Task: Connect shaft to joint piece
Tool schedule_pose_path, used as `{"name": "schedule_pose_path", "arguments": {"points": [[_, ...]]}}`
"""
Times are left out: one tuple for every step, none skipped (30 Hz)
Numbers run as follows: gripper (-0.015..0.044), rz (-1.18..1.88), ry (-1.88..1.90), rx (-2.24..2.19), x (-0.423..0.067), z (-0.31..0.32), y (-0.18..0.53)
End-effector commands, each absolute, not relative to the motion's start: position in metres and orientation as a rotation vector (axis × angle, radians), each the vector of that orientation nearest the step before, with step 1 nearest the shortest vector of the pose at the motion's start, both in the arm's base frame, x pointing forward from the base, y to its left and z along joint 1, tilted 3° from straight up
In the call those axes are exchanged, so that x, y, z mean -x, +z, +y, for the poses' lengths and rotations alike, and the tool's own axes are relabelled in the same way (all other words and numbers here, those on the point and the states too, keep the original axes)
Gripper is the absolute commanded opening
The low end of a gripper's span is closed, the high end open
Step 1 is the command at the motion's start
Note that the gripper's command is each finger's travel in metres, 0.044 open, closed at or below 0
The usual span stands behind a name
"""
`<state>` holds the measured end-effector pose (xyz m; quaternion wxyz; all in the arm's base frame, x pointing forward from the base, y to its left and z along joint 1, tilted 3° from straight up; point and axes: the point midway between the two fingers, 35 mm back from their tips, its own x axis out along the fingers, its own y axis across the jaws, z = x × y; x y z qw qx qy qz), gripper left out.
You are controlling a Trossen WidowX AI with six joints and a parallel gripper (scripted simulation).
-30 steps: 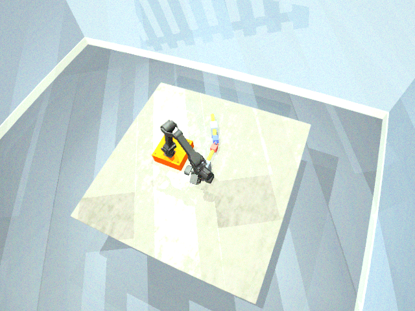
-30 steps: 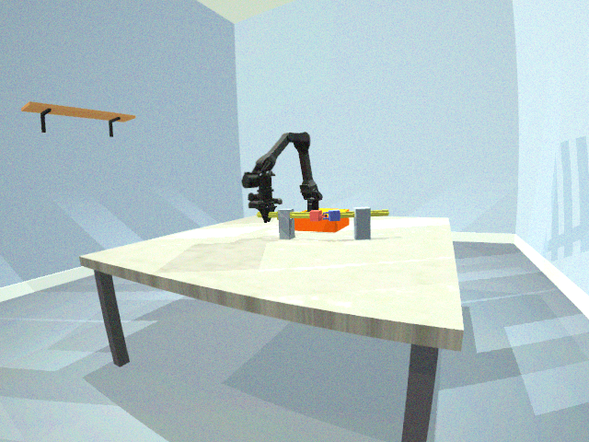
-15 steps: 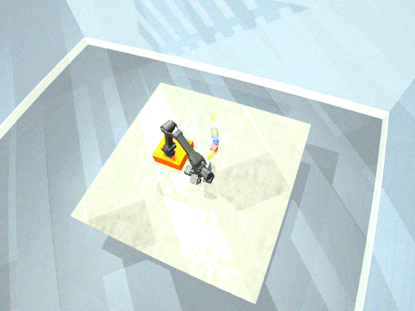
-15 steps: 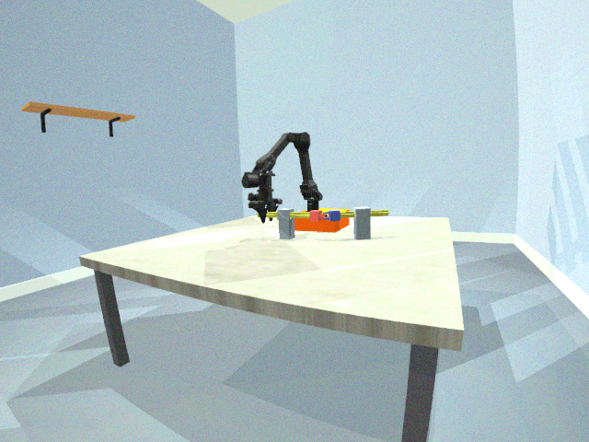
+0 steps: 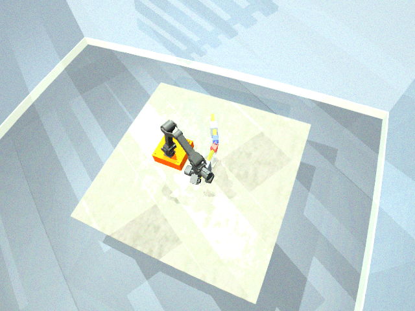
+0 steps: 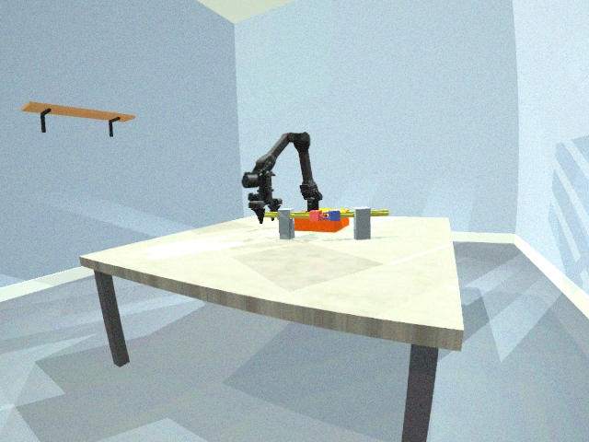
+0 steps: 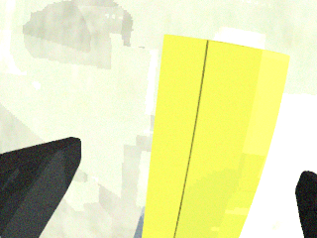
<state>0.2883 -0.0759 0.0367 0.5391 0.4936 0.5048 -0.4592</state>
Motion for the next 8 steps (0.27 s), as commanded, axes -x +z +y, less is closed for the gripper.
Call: {"name": "schedule_pose_path", "arguments": {"points": [[0.044,1.201,-1.092,-1.173,-0.288,-0.076,0.037],[0.044,1.201,-1.092,-1.173,-0.288,-0.076,0.037],[0.044,1.202,-1.091,-1.174,-0.288,-0.076,0.039],[0.044,1.204,-1.089,-1.177,-0.288,-0.076,0.046],[0.044,1.207,-1.085,-1.18,-0.287,-0.076,0.057],[0.044,1.209,-1.083,-1.183,-0.286,-0.076,0.064],[0.044,1.21,-1.082,-1.184,-0.286,-0.076,0.066],[0.044,1.21,-1.082,-1.184,-0.286,-0.076,0.066]]}}
